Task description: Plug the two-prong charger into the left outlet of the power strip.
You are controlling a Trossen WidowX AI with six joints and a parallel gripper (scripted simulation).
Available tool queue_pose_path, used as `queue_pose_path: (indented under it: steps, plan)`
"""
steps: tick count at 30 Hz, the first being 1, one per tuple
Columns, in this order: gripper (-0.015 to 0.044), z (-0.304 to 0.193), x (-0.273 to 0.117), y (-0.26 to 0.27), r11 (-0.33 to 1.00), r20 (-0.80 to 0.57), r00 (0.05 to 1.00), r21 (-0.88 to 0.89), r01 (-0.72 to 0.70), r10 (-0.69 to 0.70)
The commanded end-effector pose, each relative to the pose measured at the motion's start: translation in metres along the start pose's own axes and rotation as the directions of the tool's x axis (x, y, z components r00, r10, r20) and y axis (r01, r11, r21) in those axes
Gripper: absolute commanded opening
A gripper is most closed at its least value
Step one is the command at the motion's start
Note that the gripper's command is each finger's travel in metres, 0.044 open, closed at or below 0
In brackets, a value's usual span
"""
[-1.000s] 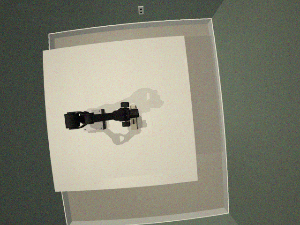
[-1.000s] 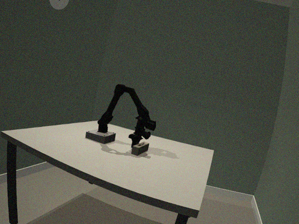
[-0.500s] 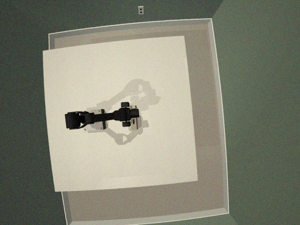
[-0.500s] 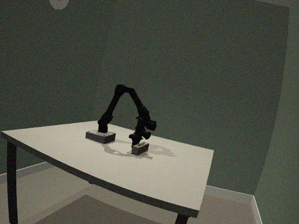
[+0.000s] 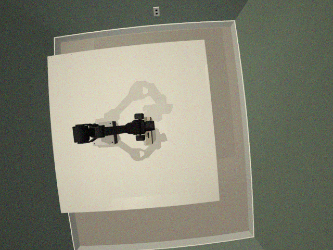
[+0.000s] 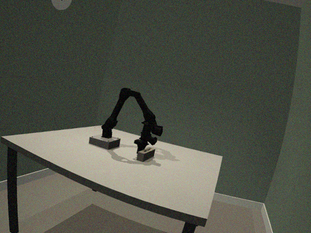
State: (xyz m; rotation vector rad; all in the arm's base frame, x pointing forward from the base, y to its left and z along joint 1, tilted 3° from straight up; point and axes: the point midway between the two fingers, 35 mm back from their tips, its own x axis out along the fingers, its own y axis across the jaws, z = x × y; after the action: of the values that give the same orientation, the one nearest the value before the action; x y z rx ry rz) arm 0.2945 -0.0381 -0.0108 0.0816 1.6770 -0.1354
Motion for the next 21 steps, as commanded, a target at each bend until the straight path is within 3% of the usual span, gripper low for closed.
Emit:
queue_pose_path:
  steps: [1, 21]
  plan:
    - [0.0000, 0.0072, -0.0019, -0.0001, 1.000, 0.018, 1.000, -0.001, 0.001, -0.001]
    - [0.0000, 0.0151, -0.0033, -0.0001, 1.000, 0.018, 1.000, -0.001, 0.001, -0.001]
